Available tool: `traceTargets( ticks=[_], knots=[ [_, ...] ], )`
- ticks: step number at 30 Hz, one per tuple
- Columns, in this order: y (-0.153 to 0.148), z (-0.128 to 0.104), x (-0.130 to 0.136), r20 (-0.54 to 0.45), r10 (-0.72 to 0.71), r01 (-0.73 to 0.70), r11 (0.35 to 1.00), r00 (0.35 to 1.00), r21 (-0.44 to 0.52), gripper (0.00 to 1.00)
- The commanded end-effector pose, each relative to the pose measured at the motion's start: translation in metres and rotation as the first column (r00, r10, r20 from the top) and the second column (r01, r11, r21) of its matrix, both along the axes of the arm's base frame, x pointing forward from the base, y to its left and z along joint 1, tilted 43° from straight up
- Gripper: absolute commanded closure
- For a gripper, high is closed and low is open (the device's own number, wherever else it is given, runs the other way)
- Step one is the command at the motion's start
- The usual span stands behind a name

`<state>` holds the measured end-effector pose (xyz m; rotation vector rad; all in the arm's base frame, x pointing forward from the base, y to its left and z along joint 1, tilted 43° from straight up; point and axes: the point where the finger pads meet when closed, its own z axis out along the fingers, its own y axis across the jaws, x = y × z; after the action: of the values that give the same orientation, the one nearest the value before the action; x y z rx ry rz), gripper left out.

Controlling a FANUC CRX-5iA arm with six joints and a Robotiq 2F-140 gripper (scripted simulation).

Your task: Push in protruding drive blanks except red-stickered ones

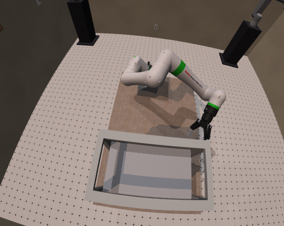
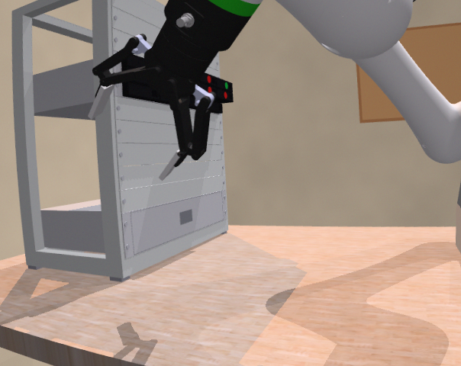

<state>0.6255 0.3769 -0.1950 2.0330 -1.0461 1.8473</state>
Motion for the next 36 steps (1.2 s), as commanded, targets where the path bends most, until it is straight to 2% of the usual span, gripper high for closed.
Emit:
traceTargets(
  ticks=[1,7,10,17,36],
  knots=[
    [-0.002,0.001,-0.042,-0.003,0.009,-0.009,1.0,1.0,0.008,0.0],
    [-0.006,0.001,-0.099,-0.003,0.009,-0.009,1.0,1.0,0.008,0.0],
    [-0.008,0.001,-0.117,-0.003,0.009,-0.009,1.0,1.0,0.008,0.0],
    [-0.009,0.002,-0.127,-0.002,0.009,-0.009,1.0,1.0,0.008,0.0],
    [-0.011,0.0,-0.128,-0.024,0.002,-0.002,1.0,1.0,0.007,0.0]
  ],
)
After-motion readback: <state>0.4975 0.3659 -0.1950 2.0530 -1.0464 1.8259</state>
